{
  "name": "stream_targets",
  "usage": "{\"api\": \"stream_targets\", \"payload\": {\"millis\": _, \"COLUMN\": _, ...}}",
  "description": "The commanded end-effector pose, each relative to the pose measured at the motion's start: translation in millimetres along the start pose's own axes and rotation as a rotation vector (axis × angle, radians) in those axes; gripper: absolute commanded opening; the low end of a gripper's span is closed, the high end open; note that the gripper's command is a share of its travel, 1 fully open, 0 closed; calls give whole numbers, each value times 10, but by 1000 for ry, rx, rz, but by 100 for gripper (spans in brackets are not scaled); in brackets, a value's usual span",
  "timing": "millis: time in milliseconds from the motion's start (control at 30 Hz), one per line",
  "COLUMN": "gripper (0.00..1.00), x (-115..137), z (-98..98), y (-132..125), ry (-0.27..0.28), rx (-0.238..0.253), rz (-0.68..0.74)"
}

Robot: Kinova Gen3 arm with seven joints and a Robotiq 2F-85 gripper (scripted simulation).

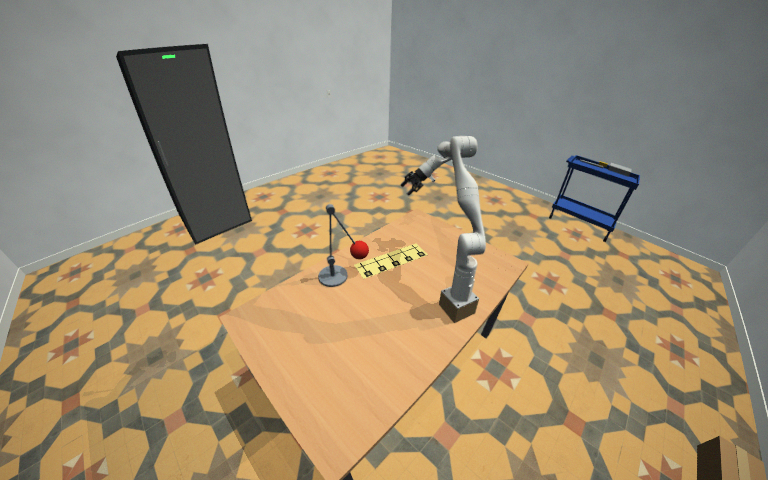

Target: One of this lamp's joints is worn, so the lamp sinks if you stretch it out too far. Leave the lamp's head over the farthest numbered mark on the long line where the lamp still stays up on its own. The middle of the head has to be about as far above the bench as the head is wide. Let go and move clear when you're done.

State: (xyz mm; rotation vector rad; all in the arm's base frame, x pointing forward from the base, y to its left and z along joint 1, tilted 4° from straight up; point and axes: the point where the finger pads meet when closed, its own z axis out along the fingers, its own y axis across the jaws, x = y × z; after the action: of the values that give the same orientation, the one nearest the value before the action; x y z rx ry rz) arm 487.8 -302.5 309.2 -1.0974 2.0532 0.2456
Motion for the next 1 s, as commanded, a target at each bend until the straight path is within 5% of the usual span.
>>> {"api": "stream_targets", "payload": {"millis": 0, "gripper": 100, "x": -251, "z": 1, "y": 180, "ry": -9, "rx": -24, "rz": 2}}
{"api": "stream_targets", "payload": {"millis": 967, "gripper": 100, "x": -1450, "z": -26, "y": 1197, "ry": -78, "rx": -163, "rz": 80}}
